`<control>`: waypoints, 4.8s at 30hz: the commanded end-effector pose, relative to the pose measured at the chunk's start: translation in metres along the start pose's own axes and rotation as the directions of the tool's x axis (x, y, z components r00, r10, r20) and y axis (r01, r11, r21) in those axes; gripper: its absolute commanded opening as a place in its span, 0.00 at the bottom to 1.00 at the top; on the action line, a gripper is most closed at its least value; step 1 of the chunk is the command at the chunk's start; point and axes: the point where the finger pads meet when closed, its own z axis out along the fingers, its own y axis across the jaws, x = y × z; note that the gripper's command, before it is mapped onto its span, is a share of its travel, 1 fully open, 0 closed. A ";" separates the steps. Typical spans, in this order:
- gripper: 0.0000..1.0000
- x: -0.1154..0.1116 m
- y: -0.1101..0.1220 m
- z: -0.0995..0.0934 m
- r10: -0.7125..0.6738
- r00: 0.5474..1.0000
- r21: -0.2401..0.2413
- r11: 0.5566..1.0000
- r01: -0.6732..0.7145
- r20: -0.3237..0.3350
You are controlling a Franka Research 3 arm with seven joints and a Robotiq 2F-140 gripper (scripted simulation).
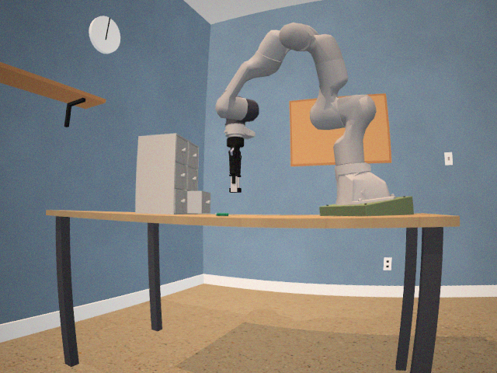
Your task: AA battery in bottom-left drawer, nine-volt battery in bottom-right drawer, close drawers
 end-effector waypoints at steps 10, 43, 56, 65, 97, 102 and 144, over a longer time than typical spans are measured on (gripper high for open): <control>0.14 -0.008 -0.025 -0.009 -0.042 0.999 0.015 0.999 0.042 0.008; 0.14 -0.008 -0.026 -0.035 -0.043 0.998 0.015 0.999 0.042 0.050; 0.14 -0.006 -0.026 -0.034 -0.044 0.981 0.015 0.999 0.042 0.188; 0.14 -0.003 -0.026 -0.032 -0.045 0.940 0.015 0.999 0.042 0.339; 0.14 0.014 -0.027 -0.021 0.013 0.413 -0.020 1.000 0.013 0.911; 0.14 0.014 -0.027 -0.021 -0.029 0.356 0.015 0.999 0.043 0.934; 0.14 -0.035 -0.025 -0.021 -0.028 0.333 0.015 0.999 0.042 0.942</control>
